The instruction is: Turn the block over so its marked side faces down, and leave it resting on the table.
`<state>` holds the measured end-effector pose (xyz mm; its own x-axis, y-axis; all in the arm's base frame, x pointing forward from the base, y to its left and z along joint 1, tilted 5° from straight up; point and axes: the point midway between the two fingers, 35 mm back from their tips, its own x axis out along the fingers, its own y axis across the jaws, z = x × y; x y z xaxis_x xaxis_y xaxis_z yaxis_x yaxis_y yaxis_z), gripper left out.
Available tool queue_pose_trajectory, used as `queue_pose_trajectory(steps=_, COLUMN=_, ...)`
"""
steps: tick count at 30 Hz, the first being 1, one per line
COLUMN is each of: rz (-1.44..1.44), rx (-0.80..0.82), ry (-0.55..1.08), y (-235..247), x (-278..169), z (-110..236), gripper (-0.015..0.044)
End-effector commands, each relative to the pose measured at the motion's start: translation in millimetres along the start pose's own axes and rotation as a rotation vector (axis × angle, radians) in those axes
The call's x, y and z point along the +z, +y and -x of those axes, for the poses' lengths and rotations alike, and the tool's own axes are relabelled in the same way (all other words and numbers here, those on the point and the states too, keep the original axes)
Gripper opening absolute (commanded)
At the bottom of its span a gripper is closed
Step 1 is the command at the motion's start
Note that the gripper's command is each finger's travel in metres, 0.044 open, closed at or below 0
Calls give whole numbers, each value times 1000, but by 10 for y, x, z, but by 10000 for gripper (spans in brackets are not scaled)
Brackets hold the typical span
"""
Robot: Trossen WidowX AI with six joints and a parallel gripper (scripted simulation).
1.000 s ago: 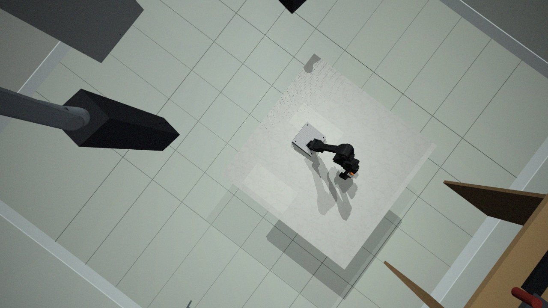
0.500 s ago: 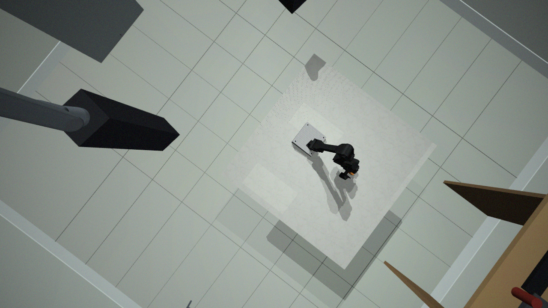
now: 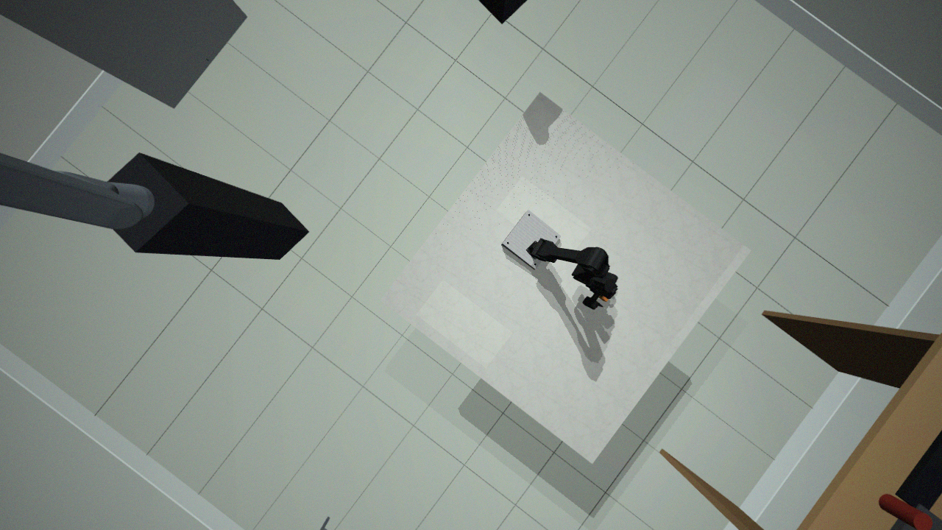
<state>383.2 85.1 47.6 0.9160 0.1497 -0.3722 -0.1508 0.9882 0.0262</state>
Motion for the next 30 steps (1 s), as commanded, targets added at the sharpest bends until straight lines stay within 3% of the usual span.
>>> queue_pose_trajectory(steps=1, rz=5, rx=-2, ry=29, y=-1, x=-4, z=-17, gripper=440)
queue_pose_trajectory(steps=7, rz=8, rx=-1, ry=256, y=14, x=182, z=-32, gripper=440)
queue_pose_trajectory(steps=14, rz=2, rx=0, ry=473, y=10, x=565, z=369, gripper=440)
queue_pose_trajectory(steps=17, rz=3, rx=-3, ry=549, y=0, x=522, z=505, gripper=440)
queue_pose_trajectory(steps=30, rz=3, rx=-3, ry=552, y=-1, x=526, z=514, gripper=440)
